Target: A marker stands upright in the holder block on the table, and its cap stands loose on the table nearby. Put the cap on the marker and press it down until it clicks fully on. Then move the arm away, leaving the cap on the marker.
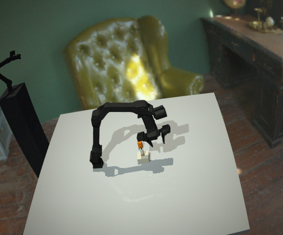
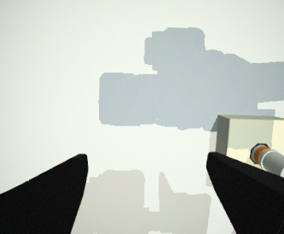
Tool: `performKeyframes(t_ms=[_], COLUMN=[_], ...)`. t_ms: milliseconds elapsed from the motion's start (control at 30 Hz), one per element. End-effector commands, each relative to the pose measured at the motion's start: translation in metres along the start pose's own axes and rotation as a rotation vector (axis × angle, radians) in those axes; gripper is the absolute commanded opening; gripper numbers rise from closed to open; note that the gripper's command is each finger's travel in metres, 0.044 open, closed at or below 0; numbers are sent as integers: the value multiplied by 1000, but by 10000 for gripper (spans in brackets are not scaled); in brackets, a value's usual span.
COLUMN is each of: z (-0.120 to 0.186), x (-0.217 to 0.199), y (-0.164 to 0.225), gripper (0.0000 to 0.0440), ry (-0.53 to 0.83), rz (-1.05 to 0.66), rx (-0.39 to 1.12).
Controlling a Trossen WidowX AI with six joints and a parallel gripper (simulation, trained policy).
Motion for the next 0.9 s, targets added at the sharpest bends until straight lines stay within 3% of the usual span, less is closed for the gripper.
performKeyframes(t_ms=[0,867], z=[1,4], x=[-3,-42], y=[13,93], gripper=[325,329], ry=[17,180], rz=[8,88], rx=[30,191])
Point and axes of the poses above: the point midway between the two fingers, 35 mm back from their tips, its own z axis back along the fingers, its own x axis across the jaws, y = z × x, the point moved 1 cm from there along z, back along the fingers, and after that the axes turned 10 degrees about z, right-handed, at the moved point
